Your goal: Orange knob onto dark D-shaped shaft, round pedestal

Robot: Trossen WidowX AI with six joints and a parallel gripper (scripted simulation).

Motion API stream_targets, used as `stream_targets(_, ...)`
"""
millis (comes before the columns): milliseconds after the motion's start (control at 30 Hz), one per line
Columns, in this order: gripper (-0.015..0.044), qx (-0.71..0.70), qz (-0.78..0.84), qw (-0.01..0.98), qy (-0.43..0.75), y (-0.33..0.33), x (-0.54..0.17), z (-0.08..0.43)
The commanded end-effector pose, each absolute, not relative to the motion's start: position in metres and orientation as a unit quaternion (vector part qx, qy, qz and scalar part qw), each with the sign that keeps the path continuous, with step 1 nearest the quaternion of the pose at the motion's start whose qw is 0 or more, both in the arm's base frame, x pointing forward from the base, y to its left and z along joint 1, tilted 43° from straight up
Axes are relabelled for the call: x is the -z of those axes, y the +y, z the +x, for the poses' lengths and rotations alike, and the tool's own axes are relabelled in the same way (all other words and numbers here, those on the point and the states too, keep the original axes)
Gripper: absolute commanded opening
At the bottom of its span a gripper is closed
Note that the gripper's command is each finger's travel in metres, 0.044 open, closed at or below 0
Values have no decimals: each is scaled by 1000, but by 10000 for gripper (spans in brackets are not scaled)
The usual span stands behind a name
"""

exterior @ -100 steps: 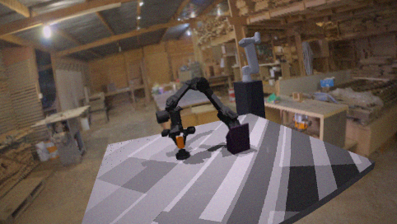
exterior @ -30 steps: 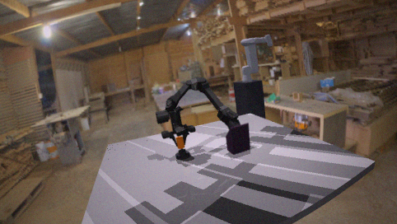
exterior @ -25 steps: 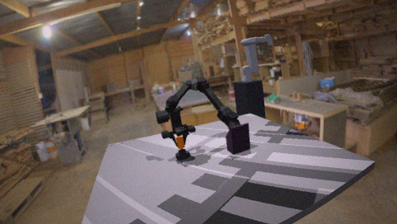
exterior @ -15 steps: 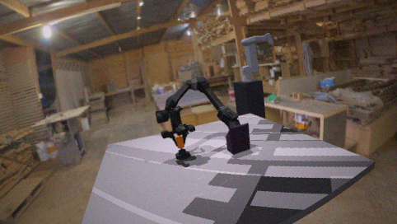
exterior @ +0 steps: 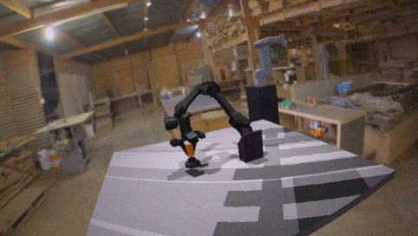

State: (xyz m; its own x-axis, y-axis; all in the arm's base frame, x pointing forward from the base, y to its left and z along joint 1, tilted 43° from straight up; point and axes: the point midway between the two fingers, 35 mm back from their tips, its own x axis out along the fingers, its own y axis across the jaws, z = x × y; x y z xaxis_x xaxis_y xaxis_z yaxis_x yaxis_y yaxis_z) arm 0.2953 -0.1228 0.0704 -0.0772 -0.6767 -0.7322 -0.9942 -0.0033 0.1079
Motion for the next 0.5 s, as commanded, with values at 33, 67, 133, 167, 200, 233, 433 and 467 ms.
stream_targets(33,0,-320,-633,247,660,-123,-70,295)
stream_targets(67,0,-320,-633,247,660,-123,-70,295)
stream_targets(133,0,-320,-633,247,660,-124,-70,296)
stream_targets(167,0,-320,-633,247,660,-124,-70,296)
stream_targets(200,0,-320,-633,247,660,-124,-70,296)
stream_targets(233,0,-320,-633,247,660,-124,-70,296)
stream_targets(433,0,-320,-633,247,660,-121,-73,297)
stream_targets(467,0,-323,-635,244,658,-121,-73,297)
